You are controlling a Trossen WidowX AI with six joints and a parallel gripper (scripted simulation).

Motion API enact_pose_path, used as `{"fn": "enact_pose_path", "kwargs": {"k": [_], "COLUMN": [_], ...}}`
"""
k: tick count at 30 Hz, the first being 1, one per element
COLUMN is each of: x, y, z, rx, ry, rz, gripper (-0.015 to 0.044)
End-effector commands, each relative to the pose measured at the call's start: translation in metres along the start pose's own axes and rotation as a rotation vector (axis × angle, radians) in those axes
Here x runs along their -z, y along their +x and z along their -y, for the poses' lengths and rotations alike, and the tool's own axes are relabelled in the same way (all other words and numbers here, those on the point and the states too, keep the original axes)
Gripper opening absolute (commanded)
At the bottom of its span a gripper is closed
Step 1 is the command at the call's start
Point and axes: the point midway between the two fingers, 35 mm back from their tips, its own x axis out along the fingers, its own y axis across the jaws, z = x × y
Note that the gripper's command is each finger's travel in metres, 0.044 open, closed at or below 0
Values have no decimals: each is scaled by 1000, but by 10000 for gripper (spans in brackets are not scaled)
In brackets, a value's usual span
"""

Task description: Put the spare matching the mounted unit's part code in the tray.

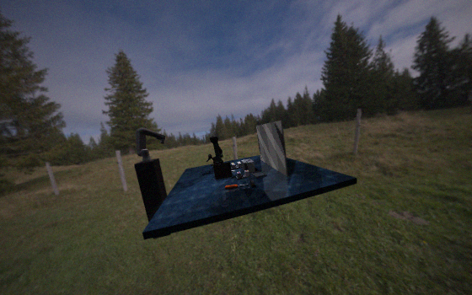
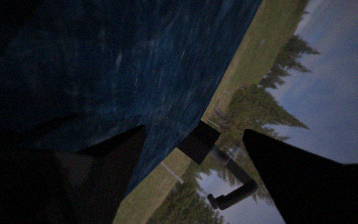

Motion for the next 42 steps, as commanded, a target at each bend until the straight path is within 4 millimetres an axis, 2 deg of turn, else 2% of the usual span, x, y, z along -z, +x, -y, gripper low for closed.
{"fn": "enact_pose_path", "kwargs": {"k": [1,2,9,17,21,26,30,35,42], "x": [0,0,3,25,40,54,68,84,57], "y": [0,0,-3,-36,-73,-131,-176,-223,-285], "z": [0,0,-5,-53,-88,-126,-142,-149,-178], "rx": [0,0,-22,-242,-427,-656,-797,-918,-952], "ry": [0,0,-28,-304,-522,-784,-996,-1215,-1245], "rz": [0,0,-5,-20,20,143,276,455,698], "gripper": [426,440,440,440,440,440,440,440,440]}}
